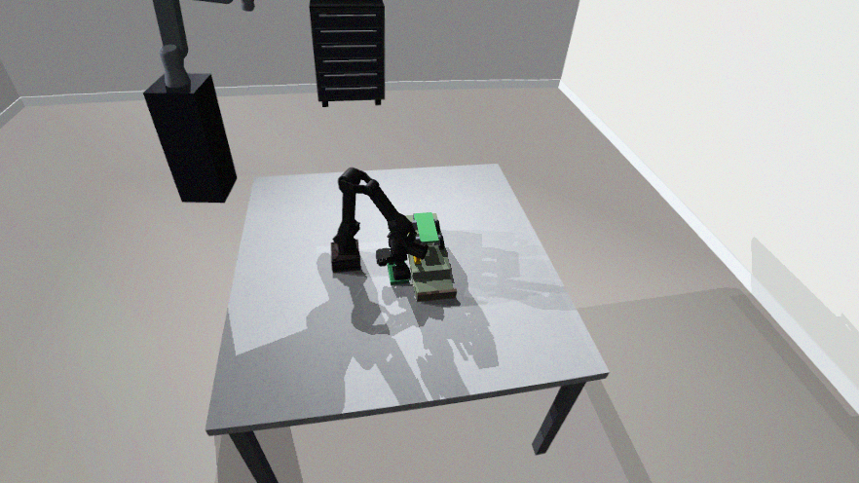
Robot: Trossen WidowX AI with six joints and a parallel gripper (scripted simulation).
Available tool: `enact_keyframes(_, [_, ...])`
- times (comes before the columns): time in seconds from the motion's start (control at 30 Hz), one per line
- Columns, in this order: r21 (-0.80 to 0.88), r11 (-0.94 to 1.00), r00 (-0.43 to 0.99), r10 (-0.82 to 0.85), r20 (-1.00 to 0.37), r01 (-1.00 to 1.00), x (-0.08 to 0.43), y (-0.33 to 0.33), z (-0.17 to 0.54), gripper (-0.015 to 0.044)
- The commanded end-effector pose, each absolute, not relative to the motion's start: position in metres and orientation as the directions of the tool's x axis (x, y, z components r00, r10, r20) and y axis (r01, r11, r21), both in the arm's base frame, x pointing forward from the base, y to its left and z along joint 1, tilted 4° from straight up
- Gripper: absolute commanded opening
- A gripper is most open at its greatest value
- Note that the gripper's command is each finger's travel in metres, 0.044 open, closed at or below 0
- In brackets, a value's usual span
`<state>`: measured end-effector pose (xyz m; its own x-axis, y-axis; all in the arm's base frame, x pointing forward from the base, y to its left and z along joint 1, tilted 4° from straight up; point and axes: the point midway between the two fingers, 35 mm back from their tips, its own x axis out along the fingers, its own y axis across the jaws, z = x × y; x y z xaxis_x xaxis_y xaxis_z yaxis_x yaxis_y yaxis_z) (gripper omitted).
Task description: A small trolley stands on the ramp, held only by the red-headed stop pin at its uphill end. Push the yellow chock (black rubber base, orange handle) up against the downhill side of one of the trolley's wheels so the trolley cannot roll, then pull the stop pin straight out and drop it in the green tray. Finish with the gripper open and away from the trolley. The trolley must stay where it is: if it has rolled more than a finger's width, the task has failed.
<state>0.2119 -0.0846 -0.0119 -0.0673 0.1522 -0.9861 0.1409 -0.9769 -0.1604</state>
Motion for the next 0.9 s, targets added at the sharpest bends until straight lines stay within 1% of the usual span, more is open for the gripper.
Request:
enact_keyframes(0.0, [-0.158,-0.977,-0.073,0.149,-0.986,0.146,0.211,-0.087,-0.014,0.019])
enact_keyframes(0.13, [-0.158,-0.977,-0.073,0.149,-0.986,0.146,0.211,-0.087,-0.015,0.019])
enact_keyframes(0.3, [-0.162,-0.977,-0.068,0.154,-0.986,0.141,0.212,-0.086,-0.013,0.0321])
enact_keyframes(0.33, [-0.162,-0.977,-0.068,0.154,-0.986,0.141,0.212,-0.086,-0.013,0.034])
enact_keyframes(0.63, [-0.162,-0.977,-0.068,0.153,-0.986,0.141,0.212,-0.086,-0.012,0.034])
enact_keyframes(0.83, [-0.159,-0.977,-0.072,0.149,-0.986,0.146,0.211,-0.085,0.01,0.034])
enact_keyframes(0.87, [-0.159,-0.977,-0.072,0.149,-0.986,0.146,0.211,-0.085,0.011,0.0366])
